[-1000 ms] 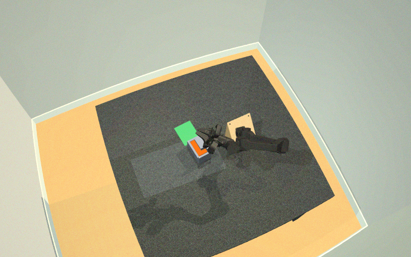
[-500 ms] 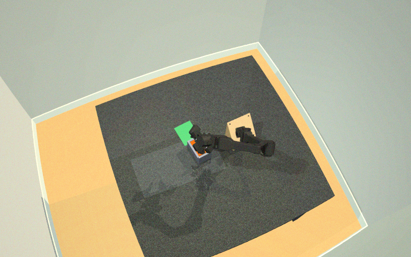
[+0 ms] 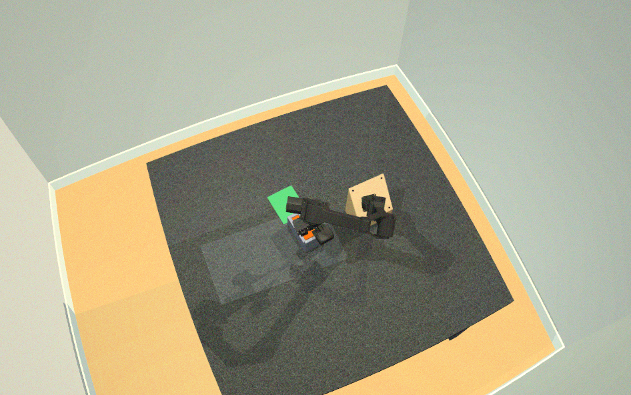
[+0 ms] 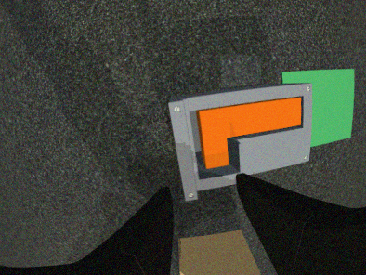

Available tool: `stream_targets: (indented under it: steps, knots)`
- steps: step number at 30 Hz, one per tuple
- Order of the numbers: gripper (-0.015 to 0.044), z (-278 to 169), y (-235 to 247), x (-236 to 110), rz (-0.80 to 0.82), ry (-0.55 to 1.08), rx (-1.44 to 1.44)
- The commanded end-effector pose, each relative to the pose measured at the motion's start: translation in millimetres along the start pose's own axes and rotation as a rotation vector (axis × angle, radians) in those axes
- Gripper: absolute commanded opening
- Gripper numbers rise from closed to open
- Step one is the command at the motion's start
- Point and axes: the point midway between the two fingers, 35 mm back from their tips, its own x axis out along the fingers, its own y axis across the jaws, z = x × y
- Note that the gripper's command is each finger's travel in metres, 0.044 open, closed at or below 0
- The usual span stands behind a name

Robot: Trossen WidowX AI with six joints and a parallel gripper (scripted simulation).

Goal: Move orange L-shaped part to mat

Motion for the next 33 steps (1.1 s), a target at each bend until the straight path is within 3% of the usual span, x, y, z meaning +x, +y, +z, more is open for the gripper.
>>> stream_targets:
  steps: [1,10,33]
  knots:
    - [0.0180,2.5,2.8,-3.5,0.020,-0.010,0.021]
    - [0.0180,3.5,4.9,68.5,0.023,-0.011,0.020]
    - [0.0180,3.9,5.9,99.6,0.024,-0.011,0.020]
